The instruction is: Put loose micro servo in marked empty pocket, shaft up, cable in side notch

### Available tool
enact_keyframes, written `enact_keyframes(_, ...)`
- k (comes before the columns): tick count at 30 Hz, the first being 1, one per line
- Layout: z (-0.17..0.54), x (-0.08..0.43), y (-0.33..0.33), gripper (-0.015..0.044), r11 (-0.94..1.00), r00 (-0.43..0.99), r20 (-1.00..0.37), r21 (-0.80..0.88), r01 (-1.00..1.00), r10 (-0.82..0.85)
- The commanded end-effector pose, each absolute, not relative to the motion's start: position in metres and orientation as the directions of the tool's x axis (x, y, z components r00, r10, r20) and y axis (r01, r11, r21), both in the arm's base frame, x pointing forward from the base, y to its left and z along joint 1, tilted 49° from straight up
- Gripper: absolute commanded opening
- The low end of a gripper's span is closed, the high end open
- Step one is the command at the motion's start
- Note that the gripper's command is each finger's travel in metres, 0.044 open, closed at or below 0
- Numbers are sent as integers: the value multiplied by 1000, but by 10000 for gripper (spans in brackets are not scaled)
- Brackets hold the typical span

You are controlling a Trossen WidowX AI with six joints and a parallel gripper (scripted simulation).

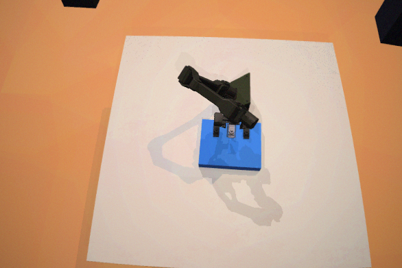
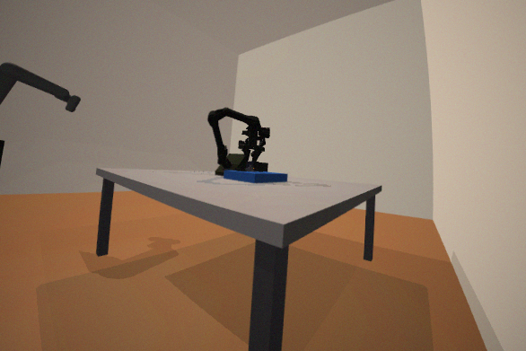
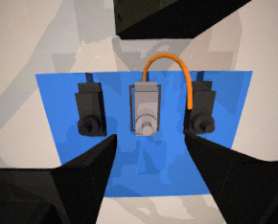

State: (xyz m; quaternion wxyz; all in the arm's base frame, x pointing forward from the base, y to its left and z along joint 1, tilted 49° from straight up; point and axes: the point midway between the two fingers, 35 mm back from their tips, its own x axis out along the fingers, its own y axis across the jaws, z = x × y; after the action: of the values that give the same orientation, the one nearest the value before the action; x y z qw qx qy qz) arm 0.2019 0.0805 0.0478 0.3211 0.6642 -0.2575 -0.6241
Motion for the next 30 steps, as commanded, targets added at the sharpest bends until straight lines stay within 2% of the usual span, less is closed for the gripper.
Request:
enact_keyframes(1,62,234,100,440,-663,94,-665,747,57,-741)
enact_keyframes(8,84,279,123,440,-664,92,-665,746,52,-741)
enact_keyframes(14,85,280,125,440,-666,96,-668,744,53,-738)
enact_keyframes(21,108,267,151,440,-704,165,-706,706,82,-689)
enact_keyframes(30,108,267,151,440,-704,165,-706,706,82,-689)
